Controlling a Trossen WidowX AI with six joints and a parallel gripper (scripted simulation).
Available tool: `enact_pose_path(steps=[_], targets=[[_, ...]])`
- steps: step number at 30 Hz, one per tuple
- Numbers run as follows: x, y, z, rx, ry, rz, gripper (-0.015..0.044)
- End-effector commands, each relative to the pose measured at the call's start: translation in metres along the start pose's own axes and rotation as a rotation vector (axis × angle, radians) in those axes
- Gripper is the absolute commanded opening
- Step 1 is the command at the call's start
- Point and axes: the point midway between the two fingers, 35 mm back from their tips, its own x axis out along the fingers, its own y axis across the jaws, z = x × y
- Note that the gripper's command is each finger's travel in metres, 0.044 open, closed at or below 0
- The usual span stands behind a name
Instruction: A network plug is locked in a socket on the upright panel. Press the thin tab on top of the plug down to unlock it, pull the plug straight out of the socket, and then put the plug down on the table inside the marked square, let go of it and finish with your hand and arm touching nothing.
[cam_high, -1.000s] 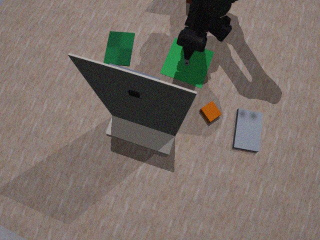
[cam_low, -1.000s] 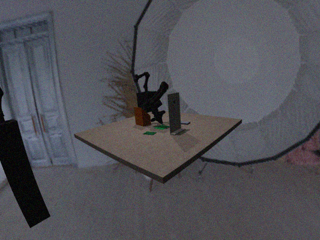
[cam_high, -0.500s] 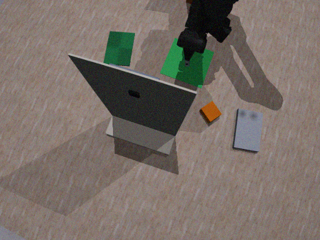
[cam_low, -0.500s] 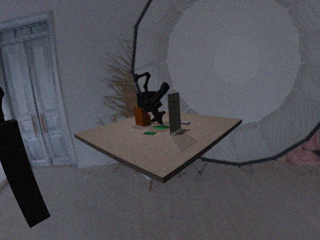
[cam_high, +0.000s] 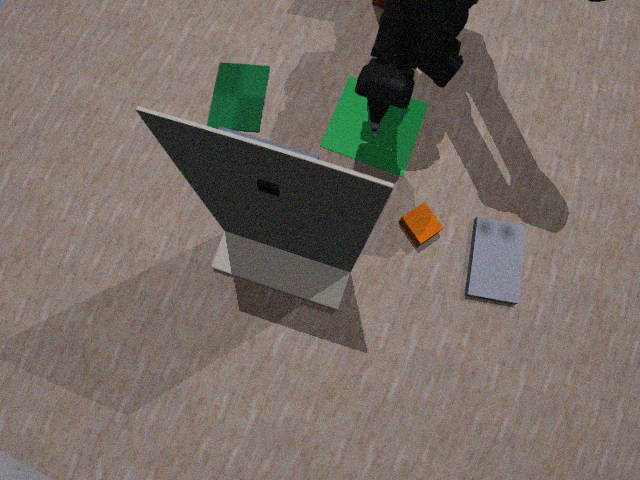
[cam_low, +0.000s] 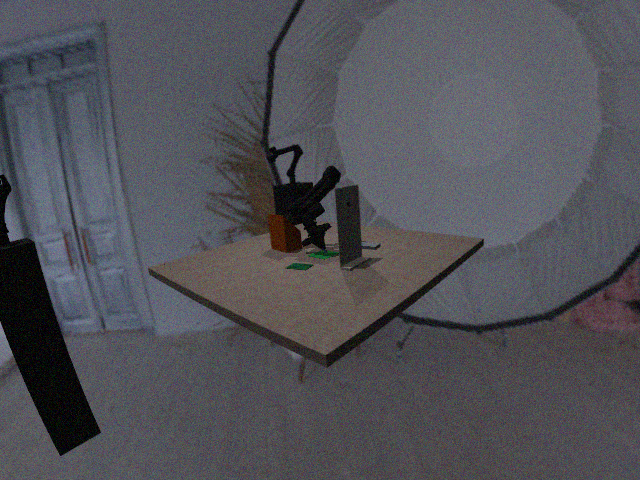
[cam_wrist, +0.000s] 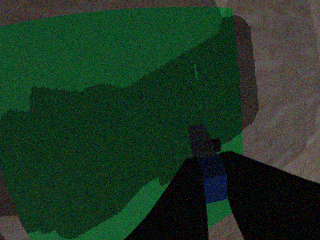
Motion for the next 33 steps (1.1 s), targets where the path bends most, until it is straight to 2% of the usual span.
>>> enact_pose_path(steps=[1, 26, 32, 33], targets=[[0.0006, 0.0026, -0.0006, 0.009, 0.006, 0.000, 0.0000], [0.0054, 0.0049, 0.0033, 0.004, -0.003, -0.001, 0.0000], [0.0054, 0.0049, 0.0033, 0.004, -0.003, -0.001, 0.0156], [0.0054, 0.0049, 0.0033, 0.004, -0.003, -0.001, 0.0156]])
